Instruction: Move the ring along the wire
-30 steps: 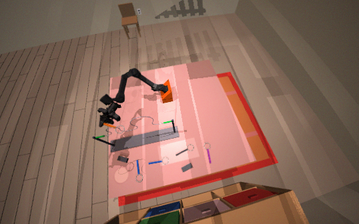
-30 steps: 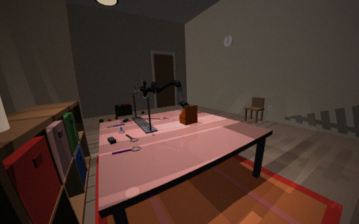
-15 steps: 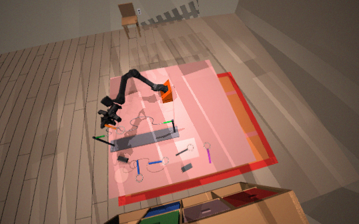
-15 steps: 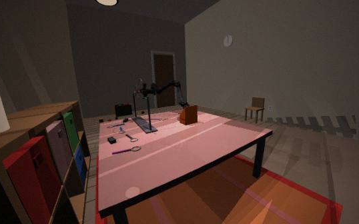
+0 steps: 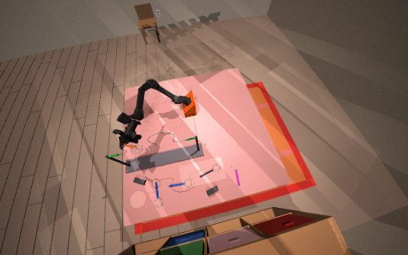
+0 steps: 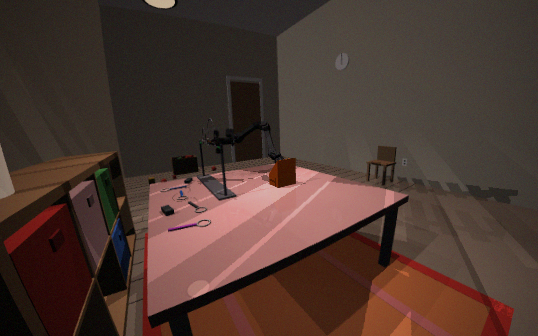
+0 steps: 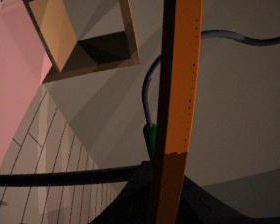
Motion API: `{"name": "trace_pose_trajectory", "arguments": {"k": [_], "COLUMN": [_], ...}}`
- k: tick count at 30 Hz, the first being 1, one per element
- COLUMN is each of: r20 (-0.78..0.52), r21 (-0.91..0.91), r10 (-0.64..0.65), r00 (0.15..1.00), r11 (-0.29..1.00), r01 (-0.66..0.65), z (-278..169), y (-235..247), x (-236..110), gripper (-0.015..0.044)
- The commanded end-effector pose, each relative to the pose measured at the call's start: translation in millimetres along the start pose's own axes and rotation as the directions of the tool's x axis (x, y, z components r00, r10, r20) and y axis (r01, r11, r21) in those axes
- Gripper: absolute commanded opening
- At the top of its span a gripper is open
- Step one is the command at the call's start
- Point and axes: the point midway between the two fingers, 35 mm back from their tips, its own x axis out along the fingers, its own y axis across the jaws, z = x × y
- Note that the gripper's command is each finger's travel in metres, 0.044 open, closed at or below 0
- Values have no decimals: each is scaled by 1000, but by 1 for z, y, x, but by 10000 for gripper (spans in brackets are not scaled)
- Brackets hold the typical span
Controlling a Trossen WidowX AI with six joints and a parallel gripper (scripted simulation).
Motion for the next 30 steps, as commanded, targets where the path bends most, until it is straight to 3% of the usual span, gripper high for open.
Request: {"name": "trace_pose_trajectory", "arguments": {"k": [1, 15, 30], "r20": [-5, 11, 80], "r21": [71, 367, 635], "r10": [38, 205, 362], "r00": [999, 979, 929], "r11": [997, 910, 699], "r01": [-38, -194, -327], "z": [1, 13, 42], "y": [12, 64, 110], "x": [-1, -11, -30], "gripper": [-150, -150, -150]}}
